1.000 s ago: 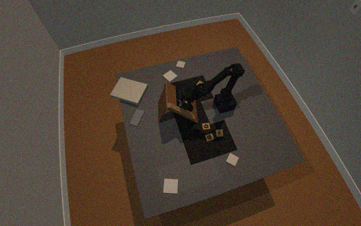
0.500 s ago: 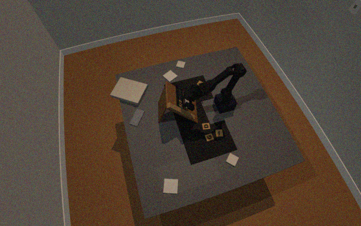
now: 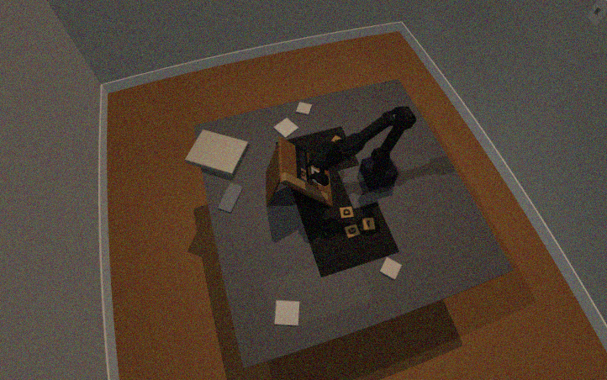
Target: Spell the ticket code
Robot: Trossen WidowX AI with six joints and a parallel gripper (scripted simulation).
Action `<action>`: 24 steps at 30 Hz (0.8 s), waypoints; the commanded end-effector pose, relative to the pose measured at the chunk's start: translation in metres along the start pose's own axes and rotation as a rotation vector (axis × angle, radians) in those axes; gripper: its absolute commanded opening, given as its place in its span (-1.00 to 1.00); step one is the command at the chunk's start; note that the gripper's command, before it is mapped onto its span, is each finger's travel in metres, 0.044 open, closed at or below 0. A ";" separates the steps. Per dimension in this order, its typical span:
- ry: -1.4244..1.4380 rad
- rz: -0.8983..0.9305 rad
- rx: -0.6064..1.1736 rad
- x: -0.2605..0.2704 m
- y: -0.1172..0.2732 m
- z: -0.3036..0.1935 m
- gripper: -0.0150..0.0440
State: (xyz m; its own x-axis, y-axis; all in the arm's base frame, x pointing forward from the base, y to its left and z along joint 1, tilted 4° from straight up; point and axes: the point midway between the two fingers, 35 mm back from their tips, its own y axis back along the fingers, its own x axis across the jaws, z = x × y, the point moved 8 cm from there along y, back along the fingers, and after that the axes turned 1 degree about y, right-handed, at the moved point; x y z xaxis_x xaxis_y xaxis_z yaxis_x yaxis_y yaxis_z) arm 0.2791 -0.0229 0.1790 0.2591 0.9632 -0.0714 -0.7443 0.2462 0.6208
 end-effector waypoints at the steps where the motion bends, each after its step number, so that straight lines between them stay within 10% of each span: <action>1: -0.006 -0.005 -0.001 0.000 0.003 0.000 0.51; 24: -0.006 -0.004 0.000 0.001 0.016 0.000 0.51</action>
State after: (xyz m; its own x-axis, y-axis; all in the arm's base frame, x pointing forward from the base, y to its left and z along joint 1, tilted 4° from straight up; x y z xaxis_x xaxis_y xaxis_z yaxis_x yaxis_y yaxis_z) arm 0.2690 -0.0182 0.1875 0.2588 0.9633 -0.0712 -0.7435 0.2457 0.6219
